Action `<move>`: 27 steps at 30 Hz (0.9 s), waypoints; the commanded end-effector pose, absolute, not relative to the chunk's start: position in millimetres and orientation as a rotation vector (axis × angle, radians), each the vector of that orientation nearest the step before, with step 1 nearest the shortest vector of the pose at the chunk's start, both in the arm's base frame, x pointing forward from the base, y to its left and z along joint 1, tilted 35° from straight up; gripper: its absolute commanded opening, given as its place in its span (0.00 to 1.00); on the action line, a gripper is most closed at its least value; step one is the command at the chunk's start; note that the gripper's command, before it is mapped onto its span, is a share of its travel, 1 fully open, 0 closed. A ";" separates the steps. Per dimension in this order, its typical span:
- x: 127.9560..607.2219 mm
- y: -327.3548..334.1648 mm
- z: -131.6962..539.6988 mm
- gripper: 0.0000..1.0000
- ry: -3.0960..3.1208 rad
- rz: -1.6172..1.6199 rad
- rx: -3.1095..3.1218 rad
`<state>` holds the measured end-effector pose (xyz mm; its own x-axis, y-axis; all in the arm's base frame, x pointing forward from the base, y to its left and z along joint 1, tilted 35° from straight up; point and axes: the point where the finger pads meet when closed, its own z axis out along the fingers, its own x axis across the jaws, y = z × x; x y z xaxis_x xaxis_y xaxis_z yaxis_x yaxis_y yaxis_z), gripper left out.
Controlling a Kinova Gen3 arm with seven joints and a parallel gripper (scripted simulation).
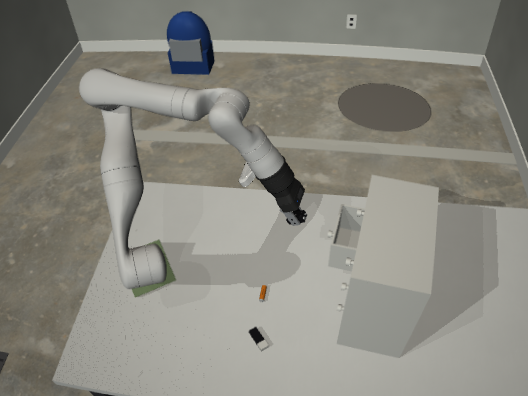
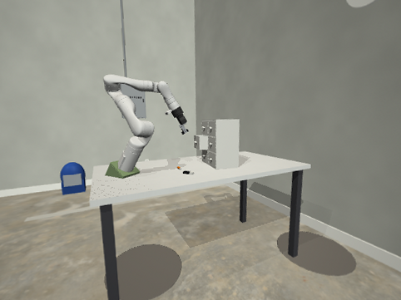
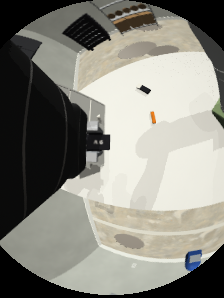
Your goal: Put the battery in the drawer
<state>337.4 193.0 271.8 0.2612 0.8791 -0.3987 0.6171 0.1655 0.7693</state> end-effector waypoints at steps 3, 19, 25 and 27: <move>330.1 196.0 267.5 0.51 1.418 0.388 1.440; 328.6 195.4 265.4 0.51 1.307 0.562 1.214; 328.3 195.3 264.9 0.51 1.276 0.603 1.155; 328.1 195.2 264.7 0.51 1.263 0.622 1.129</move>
